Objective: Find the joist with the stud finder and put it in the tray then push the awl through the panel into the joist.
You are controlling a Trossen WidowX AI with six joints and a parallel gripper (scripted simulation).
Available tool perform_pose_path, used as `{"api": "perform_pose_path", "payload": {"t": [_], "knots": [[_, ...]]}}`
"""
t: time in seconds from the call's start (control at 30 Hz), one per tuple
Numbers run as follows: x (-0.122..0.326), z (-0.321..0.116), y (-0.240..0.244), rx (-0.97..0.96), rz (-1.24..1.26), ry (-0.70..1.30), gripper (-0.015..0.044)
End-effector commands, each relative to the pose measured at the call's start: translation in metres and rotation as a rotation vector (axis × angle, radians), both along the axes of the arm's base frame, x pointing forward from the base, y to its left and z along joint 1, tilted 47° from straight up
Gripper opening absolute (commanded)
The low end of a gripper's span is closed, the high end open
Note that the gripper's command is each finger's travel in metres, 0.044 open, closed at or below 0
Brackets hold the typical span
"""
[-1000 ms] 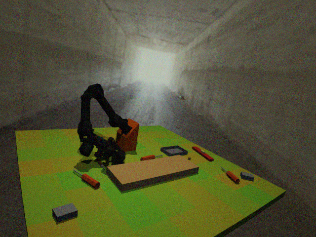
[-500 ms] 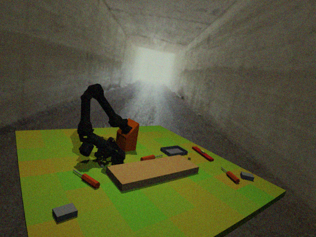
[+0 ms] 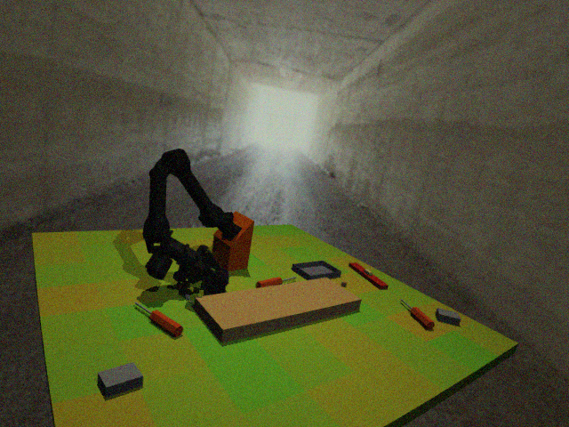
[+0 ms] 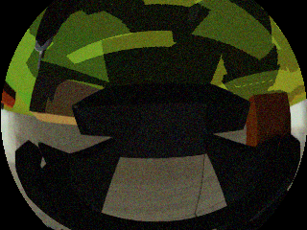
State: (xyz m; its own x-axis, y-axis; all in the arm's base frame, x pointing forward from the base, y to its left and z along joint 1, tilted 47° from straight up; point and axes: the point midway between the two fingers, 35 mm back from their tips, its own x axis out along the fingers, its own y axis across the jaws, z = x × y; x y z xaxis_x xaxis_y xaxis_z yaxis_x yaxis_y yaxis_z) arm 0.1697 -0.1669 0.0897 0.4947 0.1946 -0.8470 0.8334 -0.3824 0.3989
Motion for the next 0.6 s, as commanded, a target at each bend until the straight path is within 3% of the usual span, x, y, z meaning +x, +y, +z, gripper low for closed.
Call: {"api": "perform_pose_path", "payload": {"t": [0.0, 0.57], "knots": [[-0.0014, -0.0011, -0.0031, -0.007, -0.009, 0.007, 0.0381], [-0.0001, 0.0, -0.0001, 0.0, 0.0, 0.0, 0.0381]]}}
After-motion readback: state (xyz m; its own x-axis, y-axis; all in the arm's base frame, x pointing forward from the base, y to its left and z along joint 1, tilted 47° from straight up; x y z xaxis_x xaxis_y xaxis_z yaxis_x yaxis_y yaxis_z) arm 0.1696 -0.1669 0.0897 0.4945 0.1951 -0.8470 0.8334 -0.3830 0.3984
